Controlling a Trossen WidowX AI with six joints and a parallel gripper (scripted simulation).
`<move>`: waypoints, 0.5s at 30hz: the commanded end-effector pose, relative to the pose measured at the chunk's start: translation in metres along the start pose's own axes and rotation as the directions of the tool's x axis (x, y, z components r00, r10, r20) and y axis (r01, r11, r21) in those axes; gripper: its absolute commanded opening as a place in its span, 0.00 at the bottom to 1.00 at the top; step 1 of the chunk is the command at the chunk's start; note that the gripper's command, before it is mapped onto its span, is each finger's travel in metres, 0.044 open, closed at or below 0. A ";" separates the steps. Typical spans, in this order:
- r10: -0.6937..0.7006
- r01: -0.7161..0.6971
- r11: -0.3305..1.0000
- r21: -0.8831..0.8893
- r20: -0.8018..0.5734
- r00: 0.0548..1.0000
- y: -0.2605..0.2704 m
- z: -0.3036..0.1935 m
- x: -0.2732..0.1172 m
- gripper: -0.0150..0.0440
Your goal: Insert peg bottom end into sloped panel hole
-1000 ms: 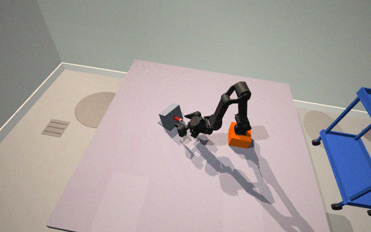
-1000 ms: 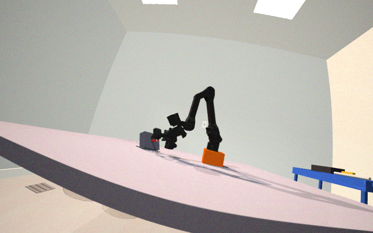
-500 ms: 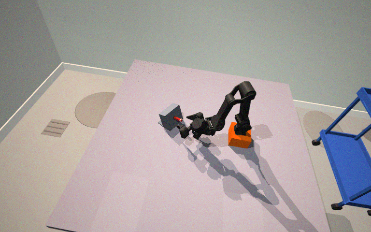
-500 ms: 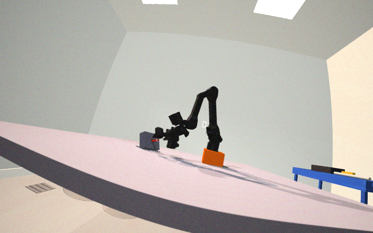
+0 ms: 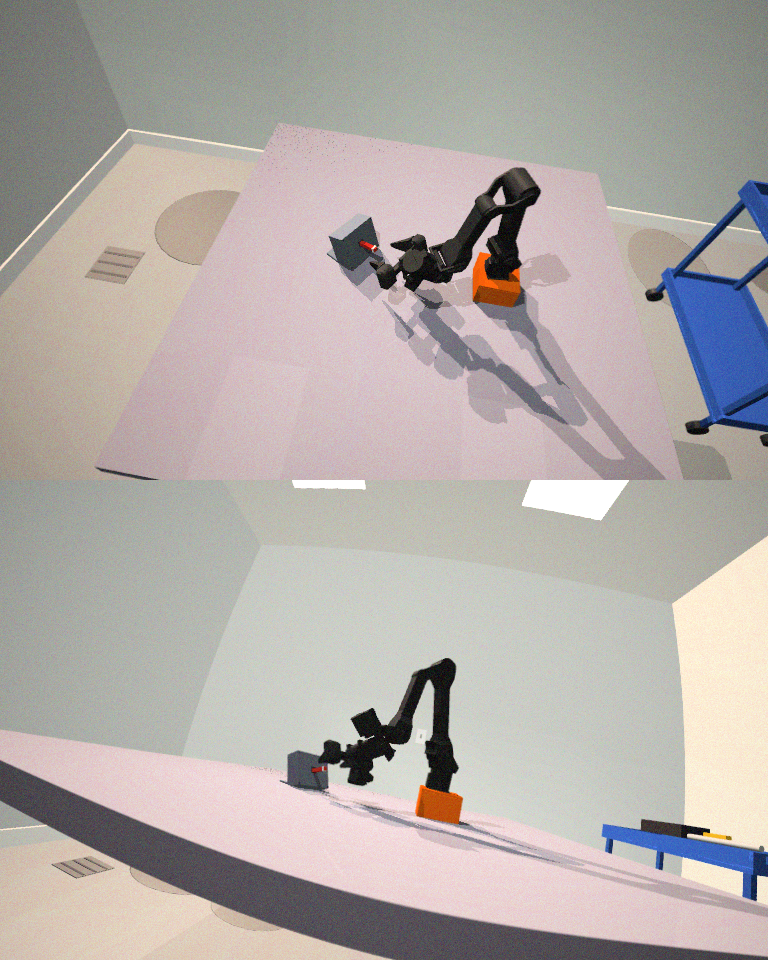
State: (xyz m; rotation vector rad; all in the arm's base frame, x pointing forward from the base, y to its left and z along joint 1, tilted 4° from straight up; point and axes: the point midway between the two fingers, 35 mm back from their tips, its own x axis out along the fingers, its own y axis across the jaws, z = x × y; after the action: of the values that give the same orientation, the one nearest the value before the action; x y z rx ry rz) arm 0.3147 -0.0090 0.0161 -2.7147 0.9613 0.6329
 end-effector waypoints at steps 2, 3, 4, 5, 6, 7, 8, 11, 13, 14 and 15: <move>0.000 0.000 1.000 0.006 -0.007 1.000 0.001 -0.001 -0.007 1.00; 0.000 0.001 1.000 0.006 -0.007 1.000 0.001 -0.001 -0.008 1.00; -0.001 0.001 1.000 0.006 -0.008 1.000 0.000 -0.001 -0.009 1.00; -0.001 0.001 1.000 0.006 -0.008 1.000 0.000 0.000 -0.011 1.00; -0.001 0.001 1.000 0.006 -0.009 1.000 0.000 0.000 -0.012 1.00; -0.001 0.001 1.000 0.006 -0.009 1.000 0.000 0.000 -0.013 1.00; -0.002 0.002 1.000 0.006 -0.010 1.000 0.000 0.000 -0.014 1.00; -0.002 0.002 1.000 0.005 -0.011 1.000 0.000 0.001 -0.017 1.00; -0.002 0.002 1.000 0.005 -0.011 1.000 0.000 0.000 -0.018 1.00; -0.002 0.002 1.000 0.005 -0.011 1.000 -0.001 0.000 -0.018 1.00; -0.002 0.002 1.000 0.005 -0.011 1.000 -0.001 -0.001 -0.019 1.00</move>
State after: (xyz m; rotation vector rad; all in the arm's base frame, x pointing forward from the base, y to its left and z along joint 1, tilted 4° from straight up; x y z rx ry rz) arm 0.3032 0.0015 0.0213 -2.7214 0.9592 0.6298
